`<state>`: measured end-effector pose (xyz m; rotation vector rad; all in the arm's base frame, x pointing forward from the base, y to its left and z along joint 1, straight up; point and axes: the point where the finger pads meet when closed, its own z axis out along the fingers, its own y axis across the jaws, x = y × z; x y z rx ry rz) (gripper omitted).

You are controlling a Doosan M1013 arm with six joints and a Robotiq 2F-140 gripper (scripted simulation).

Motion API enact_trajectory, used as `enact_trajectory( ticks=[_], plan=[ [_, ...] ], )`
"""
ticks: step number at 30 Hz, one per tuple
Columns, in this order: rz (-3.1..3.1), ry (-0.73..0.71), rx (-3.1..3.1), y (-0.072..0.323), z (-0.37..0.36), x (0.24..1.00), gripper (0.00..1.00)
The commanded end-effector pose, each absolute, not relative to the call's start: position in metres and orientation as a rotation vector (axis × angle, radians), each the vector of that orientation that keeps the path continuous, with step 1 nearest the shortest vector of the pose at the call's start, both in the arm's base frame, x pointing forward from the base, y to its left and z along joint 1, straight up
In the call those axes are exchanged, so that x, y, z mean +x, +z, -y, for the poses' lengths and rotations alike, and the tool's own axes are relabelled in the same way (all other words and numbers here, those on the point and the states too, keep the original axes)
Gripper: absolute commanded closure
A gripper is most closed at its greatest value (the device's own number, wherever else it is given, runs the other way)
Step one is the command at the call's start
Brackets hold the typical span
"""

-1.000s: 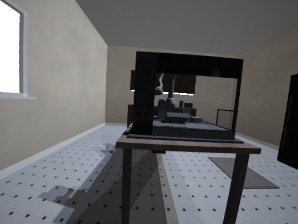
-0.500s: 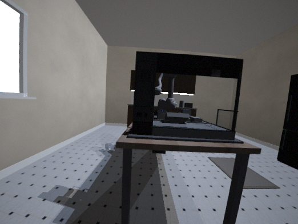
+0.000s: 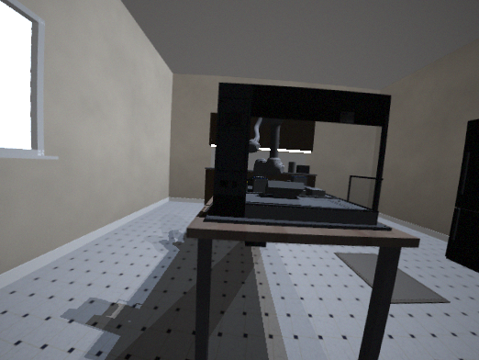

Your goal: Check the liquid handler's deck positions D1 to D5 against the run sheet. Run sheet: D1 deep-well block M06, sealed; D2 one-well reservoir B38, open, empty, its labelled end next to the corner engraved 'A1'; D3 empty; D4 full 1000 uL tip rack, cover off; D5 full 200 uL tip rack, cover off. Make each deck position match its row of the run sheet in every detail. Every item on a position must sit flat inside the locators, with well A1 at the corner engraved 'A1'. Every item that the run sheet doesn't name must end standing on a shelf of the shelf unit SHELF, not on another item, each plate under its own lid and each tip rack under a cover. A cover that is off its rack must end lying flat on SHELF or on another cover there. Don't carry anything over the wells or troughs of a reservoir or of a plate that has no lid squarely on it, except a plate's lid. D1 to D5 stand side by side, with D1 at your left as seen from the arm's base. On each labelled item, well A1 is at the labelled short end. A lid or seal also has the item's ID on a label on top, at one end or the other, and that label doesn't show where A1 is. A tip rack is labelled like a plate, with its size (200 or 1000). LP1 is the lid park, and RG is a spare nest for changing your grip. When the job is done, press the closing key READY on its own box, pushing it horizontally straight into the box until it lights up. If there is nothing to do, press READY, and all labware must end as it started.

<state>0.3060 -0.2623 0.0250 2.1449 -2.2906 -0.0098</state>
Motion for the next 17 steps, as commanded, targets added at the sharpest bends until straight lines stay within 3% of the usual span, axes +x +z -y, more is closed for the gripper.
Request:
enact_trajectory(
  ticks=[1, 17],
  plan=[
    [2.279, -0.004, 2.154, 0.026, 0.2668, 0.307, 0.9],
    [2.279, -0.005, 2.154, 0.0261, 0.2719, 0.3066, 0.9]
  ],
)
